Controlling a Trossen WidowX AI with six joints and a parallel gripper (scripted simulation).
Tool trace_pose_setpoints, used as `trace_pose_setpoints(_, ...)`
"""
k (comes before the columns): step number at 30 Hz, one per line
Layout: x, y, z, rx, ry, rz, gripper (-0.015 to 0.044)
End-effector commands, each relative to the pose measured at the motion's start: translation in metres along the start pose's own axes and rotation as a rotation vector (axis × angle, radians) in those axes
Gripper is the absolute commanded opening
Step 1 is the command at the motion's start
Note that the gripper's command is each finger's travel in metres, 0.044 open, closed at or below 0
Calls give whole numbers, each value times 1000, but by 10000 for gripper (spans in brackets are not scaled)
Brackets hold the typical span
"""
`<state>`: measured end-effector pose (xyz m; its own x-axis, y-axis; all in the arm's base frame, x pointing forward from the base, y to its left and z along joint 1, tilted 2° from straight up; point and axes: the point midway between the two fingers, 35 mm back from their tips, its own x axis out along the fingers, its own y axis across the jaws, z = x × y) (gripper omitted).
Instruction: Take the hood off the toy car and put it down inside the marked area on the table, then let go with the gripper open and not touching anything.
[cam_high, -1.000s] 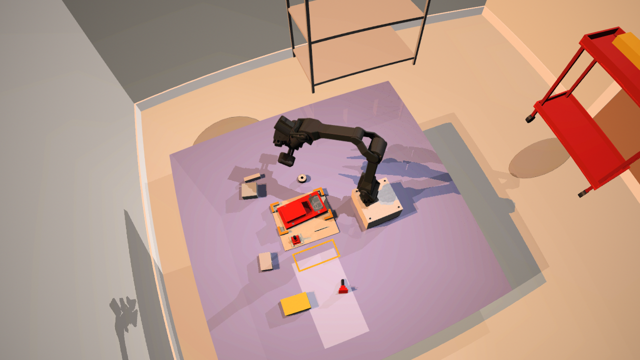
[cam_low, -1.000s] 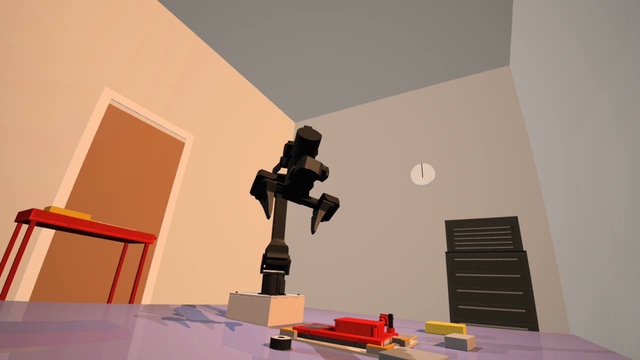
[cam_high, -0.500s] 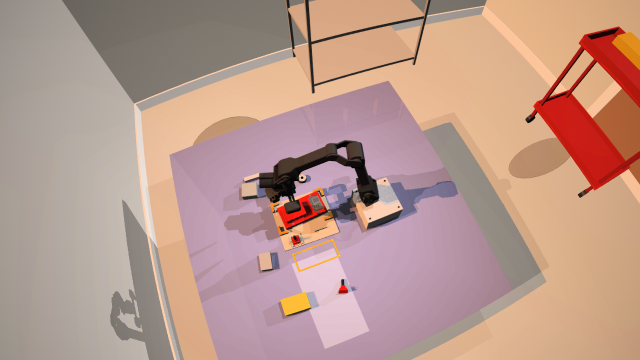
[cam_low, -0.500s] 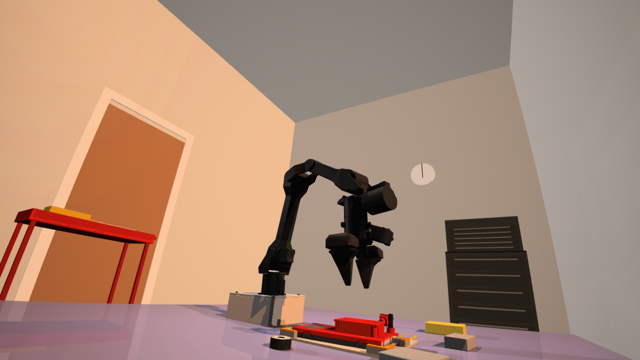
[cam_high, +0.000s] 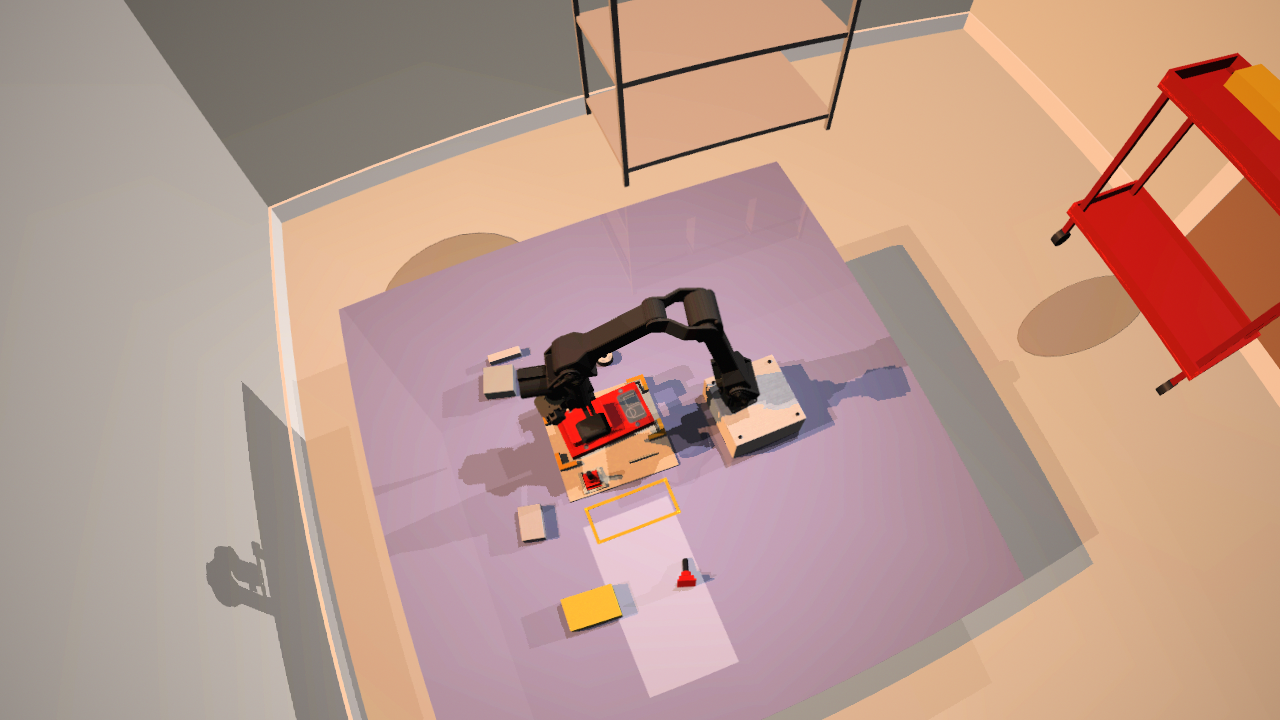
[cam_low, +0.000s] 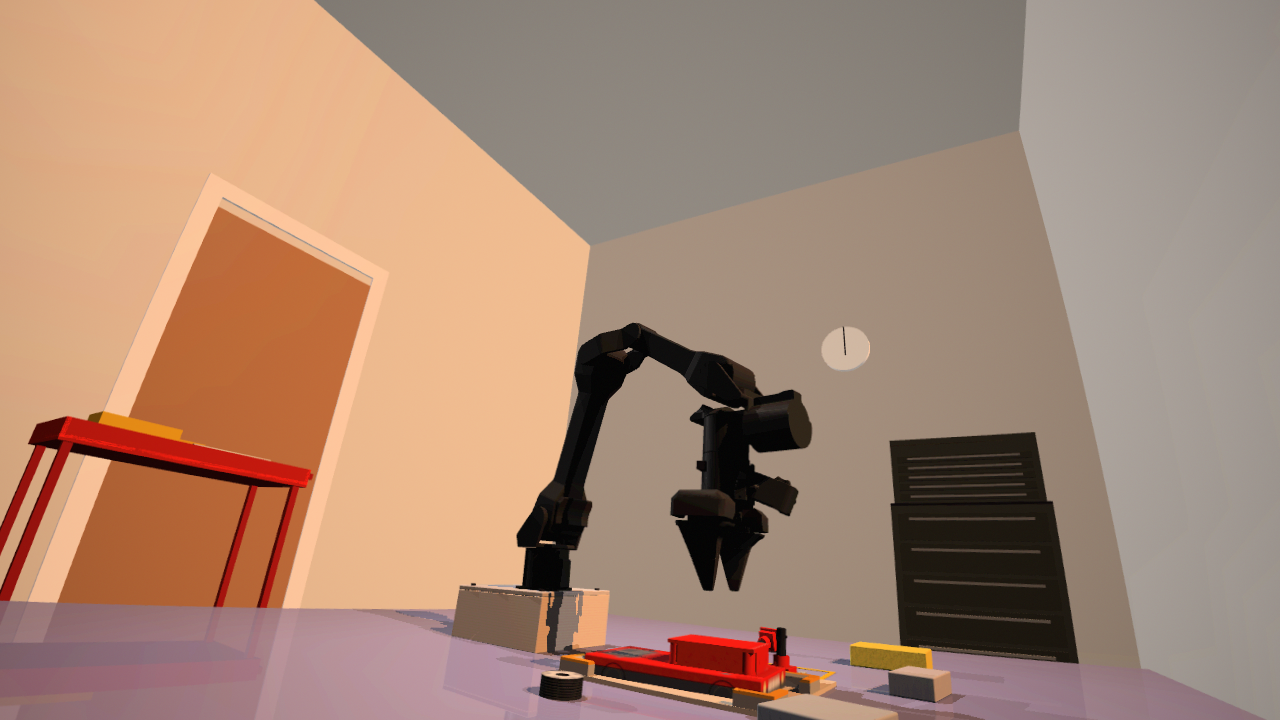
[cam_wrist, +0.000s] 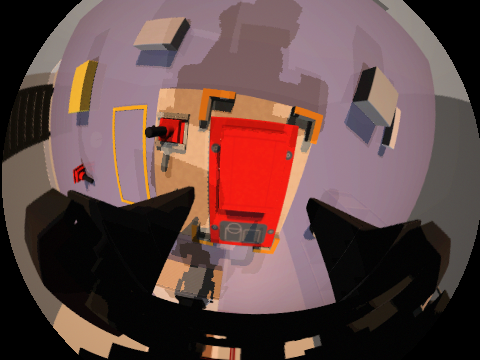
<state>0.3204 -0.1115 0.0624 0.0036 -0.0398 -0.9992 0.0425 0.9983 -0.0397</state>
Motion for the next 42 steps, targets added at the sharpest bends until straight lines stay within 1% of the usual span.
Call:
trace_pose_setpoints(1,4,1,1,-7,-1,4,440)
trace_pose_setpoints(42,36,0,1,-7,-1,4,440)
